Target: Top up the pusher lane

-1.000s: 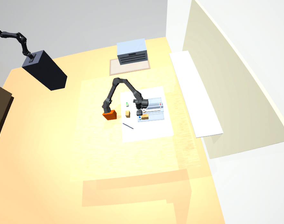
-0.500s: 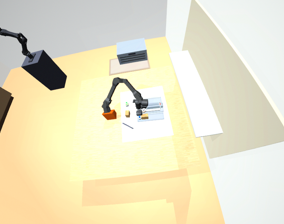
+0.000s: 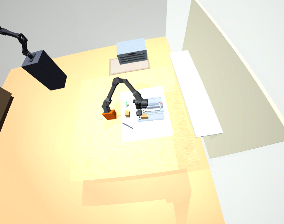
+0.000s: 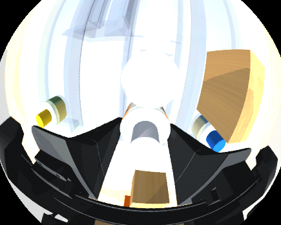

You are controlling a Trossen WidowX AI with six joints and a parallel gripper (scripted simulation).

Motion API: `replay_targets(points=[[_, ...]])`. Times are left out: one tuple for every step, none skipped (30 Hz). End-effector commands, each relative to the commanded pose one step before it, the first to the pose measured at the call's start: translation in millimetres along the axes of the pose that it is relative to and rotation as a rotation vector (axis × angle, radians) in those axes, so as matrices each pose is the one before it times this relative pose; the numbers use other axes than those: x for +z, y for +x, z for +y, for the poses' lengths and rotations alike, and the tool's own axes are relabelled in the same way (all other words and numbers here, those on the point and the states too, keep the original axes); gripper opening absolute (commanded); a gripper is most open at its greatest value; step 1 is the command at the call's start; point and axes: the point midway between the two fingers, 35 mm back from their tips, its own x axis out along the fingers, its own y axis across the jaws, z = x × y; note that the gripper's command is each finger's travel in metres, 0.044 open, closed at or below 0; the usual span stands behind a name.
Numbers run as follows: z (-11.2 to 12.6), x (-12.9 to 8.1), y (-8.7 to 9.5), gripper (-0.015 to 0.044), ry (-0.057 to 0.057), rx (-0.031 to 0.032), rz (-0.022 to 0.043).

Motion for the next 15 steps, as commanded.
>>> replay_targets(points=[[1.37,0.68,0.20,0.0000,-0.0012,0.00715,-0.00596],[0.00,-0.17,0.00,0.0000,0.0000,0.00000,0.00001],[0.00,-0.17,0.00,0.0000,0.0000,0.00000,0.00001],[0.00,-0.17,0.00,0.0000,0.0000,0.00000,0.00001],[0.00,-0.17,0.00,0.0000,0.0000,0.00000,0.00001],[0.00,-0.17,0.00,0.0000,0.0000,0.00000,0.00001],[0.00,-0.17,0.00,0.0000,0.0000,0.00000,0.00001],[0.00,-0.17,0.00,0.0000,0.0000,0.00000,0.00001],[0.00,-0.17,0.00,0.0000,0.0000,0.00000,0.00001],[0.00,-0.17,0.00,0.0000,0.0000,0.00000,0.00001],[0.00,-0.17,0.00,0.0000,0.0000,0.00000,0.00001],[0.00,-0.17,0.00,0.0000,0.0000,0.00000,0.00001],[0.00,-0.17,0.00,0.0000,0.0000,0.00000,0.00001],[0.00,-0.17,0.00,0.0000,0.0000,0.00000,0.00001],[0.00,-0.17,0.00,0.0000,0.0000,0.00000,0.00001]])
